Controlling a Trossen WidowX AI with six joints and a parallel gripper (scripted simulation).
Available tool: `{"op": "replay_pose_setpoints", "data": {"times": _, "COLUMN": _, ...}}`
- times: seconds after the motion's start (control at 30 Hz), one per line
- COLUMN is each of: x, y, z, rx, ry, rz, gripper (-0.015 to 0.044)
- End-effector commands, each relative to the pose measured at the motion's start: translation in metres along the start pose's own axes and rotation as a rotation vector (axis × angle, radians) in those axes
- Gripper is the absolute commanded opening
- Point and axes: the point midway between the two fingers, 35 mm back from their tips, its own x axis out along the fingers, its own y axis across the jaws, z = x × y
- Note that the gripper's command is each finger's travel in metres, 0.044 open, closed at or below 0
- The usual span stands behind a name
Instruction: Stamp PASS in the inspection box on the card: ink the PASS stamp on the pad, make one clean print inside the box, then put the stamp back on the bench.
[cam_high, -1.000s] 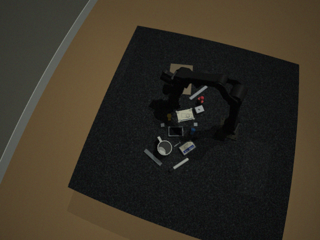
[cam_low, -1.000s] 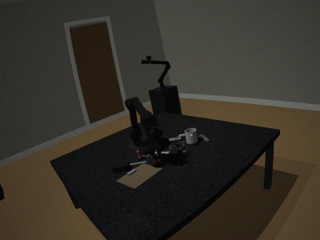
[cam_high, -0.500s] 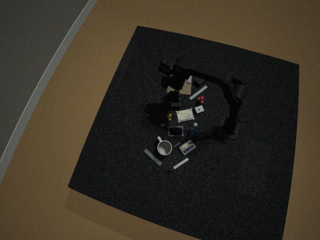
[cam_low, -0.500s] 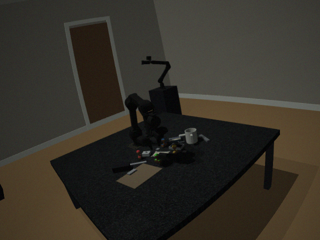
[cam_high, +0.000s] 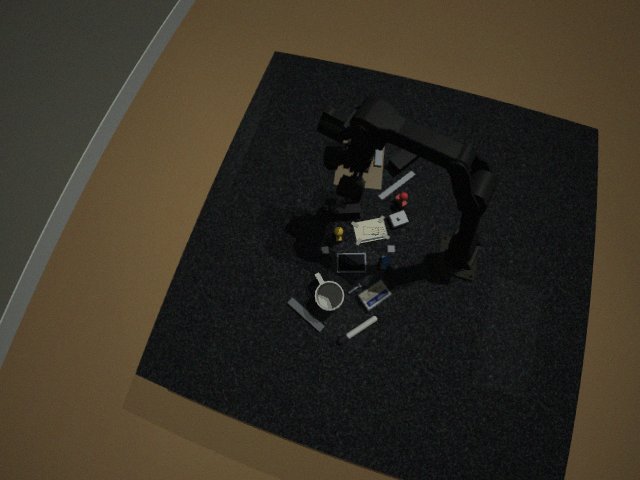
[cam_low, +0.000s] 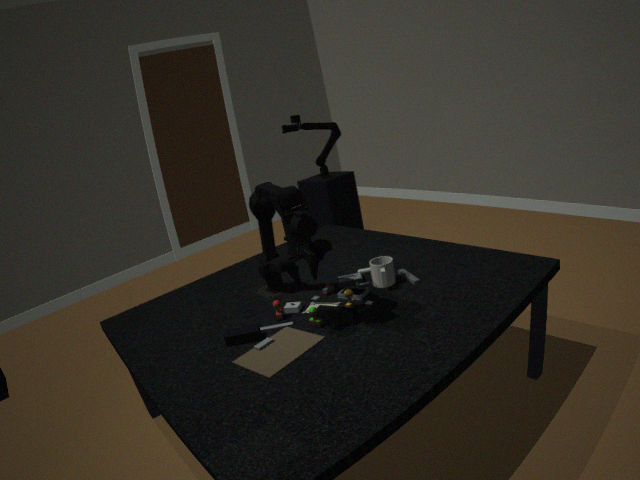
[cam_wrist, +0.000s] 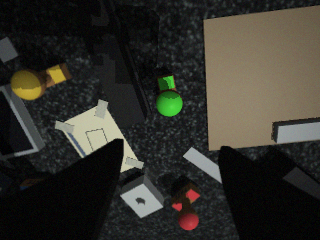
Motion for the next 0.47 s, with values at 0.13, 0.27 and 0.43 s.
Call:
{"op": "replay_pose_setpoints", "data": {"times": 0.13, "x": 0.0, "y": 0.0005, "z": -0.0002, "rx": 0.004, "ry": 0.002, "rz": 0.003, "gripper": 0.0251}}
{"op": "replay_pose_setpoints", "data": {"times": 0.27, "x": -0.0002, "y": 0.0, "z": 0.0, "rx": 0.0, "ry": 0.0, "rz": 0.0, "gripper": 0.0251}}
{"op": "replay_pose_setpoints", "data": {"times": 0.43, "x": -0.0002, "y": 0.0, "z": 0.0, "rx": 0.0, "ry": 0.0, "rz": 0.0, "gripper": 0.0251}}
